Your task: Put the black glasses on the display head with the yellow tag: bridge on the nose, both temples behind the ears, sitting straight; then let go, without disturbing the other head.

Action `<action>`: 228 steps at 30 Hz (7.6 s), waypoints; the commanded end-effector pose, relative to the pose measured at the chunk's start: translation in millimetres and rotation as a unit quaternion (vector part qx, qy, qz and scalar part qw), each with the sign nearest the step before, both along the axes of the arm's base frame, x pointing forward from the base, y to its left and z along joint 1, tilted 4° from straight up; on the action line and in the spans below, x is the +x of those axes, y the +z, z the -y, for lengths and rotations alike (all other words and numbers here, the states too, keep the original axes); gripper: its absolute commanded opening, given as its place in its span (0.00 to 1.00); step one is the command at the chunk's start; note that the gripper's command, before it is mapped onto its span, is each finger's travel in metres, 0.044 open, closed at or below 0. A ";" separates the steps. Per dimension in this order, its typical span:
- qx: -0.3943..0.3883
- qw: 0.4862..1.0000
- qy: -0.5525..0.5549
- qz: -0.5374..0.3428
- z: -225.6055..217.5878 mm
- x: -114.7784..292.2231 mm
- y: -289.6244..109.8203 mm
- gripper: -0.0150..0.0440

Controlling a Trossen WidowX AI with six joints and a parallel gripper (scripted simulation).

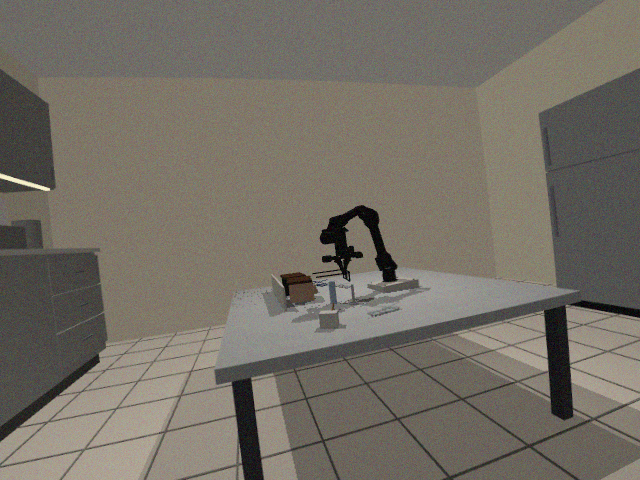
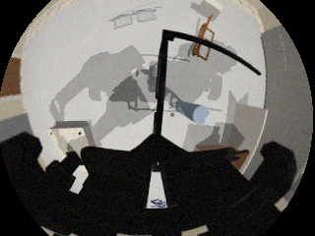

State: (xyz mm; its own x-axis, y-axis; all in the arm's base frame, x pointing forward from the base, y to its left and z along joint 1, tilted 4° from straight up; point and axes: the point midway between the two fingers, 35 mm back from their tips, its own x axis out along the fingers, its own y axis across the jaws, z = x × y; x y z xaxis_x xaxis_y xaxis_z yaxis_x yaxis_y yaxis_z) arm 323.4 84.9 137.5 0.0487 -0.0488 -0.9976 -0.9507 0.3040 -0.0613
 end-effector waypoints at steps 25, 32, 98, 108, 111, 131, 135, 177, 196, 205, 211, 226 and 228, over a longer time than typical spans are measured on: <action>-0.020 0.938 0.345 -0.012 89.9 -7.7 6.1 0.25; -0.026 0.905 0.425 -0.017 110.9 -13.3 6.8 0.25; -0.039 0.798 0.600 -0.029 160.7 -25.0 -31.8 0.25; -0.039 0.798 0.600 -0.029 161.3 -24.3 -40.5 0.25; -0.039 0.798 0.600 -0.029 161.5 -24.2 -43.1 0.25; -0.039 0.798 0.600 -0.029 162.5 -23.8 -60.3 0.25; -0.039 0.798 0.600 -0.029 162.6 -23.9 -63.8 0.25; -0.041 0.800 0.598 -0.030 164.2 -25.4 -88.5 0.44; -0.039 0.799 0.600 -0.029 154.6 -20.9 -81.5 0.44; -0.038 0.798 0.600 -0.029 155.3 -22.2 -64.6 0.44; -0.039 0.798 0.600 -0.029 159.8 -29.5 -32.1 0.44; -0.039 0.798 0.601 -0.029 155.2 -25.4 -33.5 0.59; -0.039 0.798 0.601 -0.029 155.2 -25.4 -33.5 0.50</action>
State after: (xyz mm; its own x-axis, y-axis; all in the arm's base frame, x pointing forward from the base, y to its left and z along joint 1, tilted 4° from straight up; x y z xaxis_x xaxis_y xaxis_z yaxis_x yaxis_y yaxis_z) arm 295.5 -72.3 100.3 0.0546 -0.0651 -0.9964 -0.5541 -0.8321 0.0240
